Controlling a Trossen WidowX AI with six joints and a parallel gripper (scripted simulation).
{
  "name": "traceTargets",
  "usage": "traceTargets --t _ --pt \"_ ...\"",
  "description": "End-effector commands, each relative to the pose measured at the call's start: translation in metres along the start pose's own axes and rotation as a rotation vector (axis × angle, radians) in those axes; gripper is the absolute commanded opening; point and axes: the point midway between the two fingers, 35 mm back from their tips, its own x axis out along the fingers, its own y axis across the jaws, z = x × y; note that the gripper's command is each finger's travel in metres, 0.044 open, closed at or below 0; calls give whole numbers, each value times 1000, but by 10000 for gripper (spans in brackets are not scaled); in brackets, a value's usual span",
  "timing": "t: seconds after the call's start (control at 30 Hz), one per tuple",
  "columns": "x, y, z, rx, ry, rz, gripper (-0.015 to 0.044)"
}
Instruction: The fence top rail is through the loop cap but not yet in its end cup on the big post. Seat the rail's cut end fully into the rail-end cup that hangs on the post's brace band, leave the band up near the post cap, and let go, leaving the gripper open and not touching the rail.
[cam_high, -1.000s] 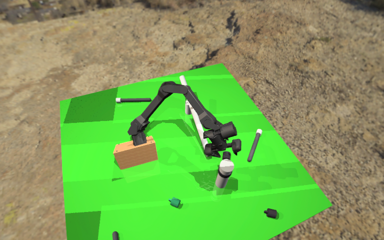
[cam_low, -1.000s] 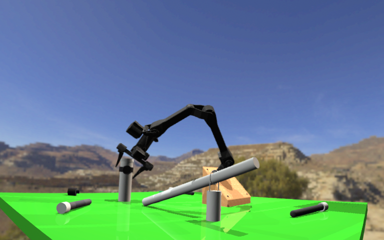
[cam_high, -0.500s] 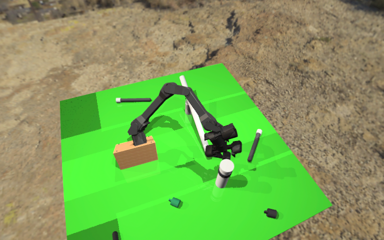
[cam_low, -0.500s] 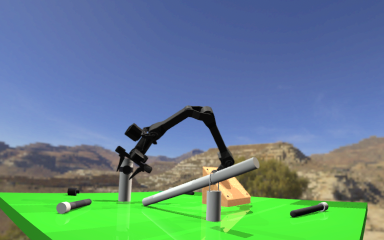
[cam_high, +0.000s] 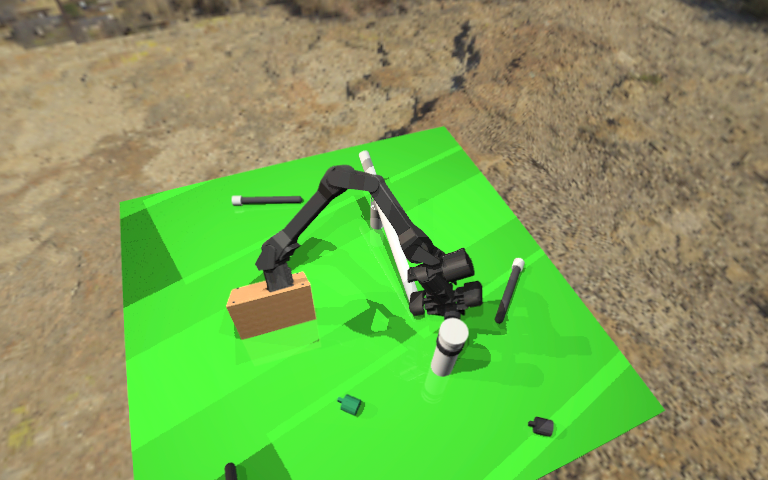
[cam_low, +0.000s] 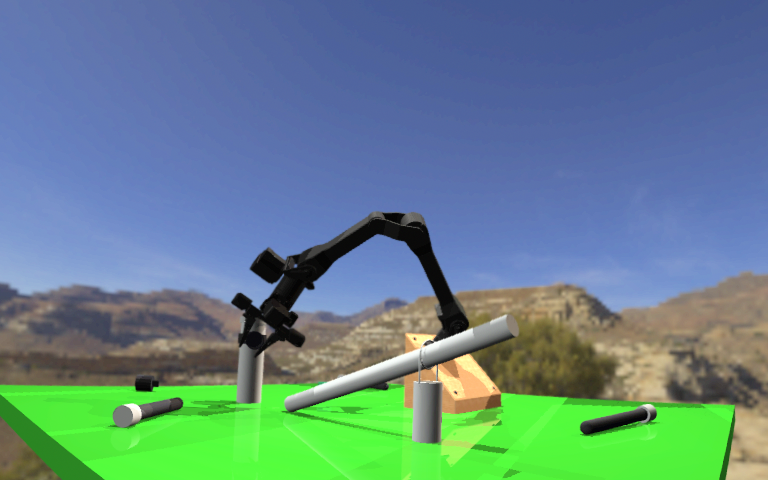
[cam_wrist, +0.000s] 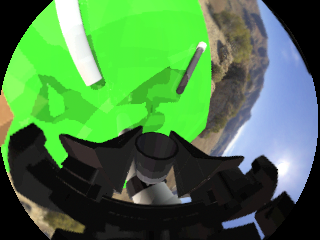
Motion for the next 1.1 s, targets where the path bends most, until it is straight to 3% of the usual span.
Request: traceTargets --t 0.0,1.07 --pt "-2 4 -2 -28 -12 1 0" --pt "-10 18 -4 -179 -98 3 0"
